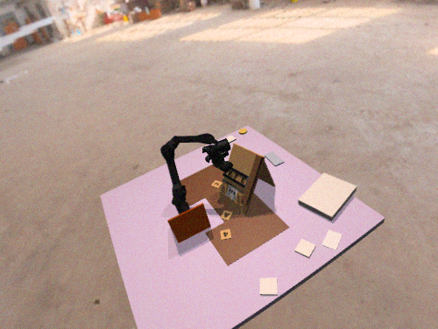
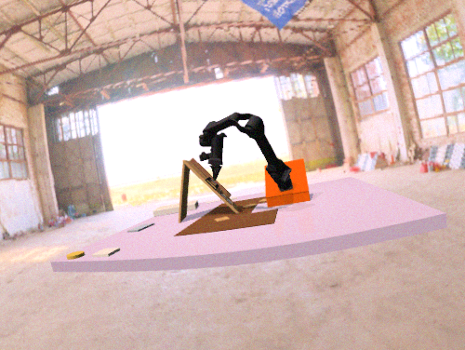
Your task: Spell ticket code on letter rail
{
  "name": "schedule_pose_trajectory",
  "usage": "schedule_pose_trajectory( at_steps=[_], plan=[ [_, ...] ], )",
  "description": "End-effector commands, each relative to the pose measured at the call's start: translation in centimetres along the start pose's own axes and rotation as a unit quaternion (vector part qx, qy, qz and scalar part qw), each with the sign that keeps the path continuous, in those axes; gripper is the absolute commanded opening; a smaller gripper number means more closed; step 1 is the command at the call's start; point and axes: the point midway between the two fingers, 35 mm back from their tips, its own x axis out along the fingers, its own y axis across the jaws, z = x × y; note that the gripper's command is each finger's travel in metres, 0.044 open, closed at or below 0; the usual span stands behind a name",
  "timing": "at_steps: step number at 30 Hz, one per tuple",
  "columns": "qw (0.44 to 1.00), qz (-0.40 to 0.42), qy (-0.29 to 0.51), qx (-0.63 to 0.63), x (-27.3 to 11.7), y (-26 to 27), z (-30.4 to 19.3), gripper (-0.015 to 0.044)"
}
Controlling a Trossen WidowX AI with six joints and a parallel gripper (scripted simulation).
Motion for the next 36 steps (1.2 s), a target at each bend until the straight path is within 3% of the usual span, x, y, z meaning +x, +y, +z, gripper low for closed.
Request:
schedule_pose_trajectory(
  at_steps=[1,5,10,22,36],
  plan=[
    [1.000,-0.001,0.002,-0.001,-0.5,0.0,-0.5,0.0000],
    [1.000,-0.001,0.002,-0.001,-0.6,0.0,-0.6,0.0000],
    [0.998,0.022,-0.061,0.004,-3.0,-2.8,-1.6,0.0131],
    [0.943,-0.003,-0.333,-0.001,-12.4,-10.5,-8.0,0.0440],
    [0.942,-0.004,-0.337,-0.001,-12.6,-10.5,-8.1,0.0440]
  ],
)
